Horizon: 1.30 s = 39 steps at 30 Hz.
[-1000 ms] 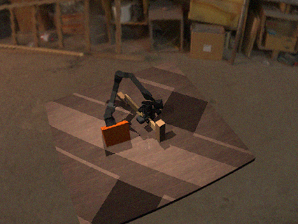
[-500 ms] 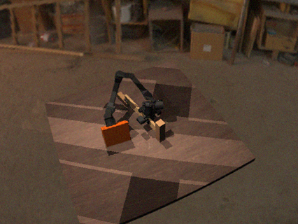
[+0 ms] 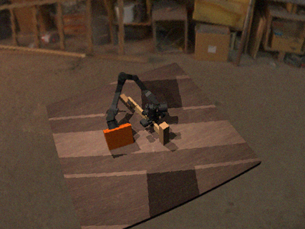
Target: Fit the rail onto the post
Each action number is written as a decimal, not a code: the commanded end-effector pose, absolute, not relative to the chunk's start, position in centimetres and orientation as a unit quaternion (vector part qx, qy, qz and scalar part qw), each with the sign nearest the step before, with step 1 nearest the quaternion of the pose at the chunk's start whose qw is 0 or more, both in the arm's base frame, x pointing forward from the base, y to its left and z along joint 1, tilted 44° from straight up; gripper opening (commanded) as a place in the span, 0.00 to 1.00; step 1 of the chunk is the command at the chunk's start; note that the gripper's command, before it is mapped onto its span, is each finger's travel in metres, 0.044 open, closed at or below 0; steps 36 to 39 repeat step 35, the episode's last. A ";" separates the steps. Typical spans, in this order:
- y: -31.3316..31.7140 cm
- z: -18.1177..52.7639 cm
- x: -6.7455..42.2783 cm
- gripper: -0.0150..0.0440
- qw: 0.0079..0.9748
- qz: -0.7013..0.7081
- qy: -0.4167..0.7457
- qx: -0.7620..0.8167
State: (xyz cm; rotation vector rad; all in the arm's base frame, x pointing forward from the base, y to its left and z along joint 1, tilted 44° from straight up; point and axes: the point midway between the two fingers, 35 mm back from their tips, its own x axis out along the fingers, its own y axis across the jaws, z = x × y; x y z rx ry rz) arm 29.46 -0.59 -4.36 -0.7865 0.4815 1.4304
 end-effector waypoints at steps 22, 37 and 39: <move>-0.5 -0.4 28.6 1.00 0.662 0.628 0.213 -0.351; -0.5 -0.2 28.6 1.00 0.662 0.627 0.213 -0.351; -0.5 -0.2 28.6 1.00 0.662 0.627 0.213 -0.351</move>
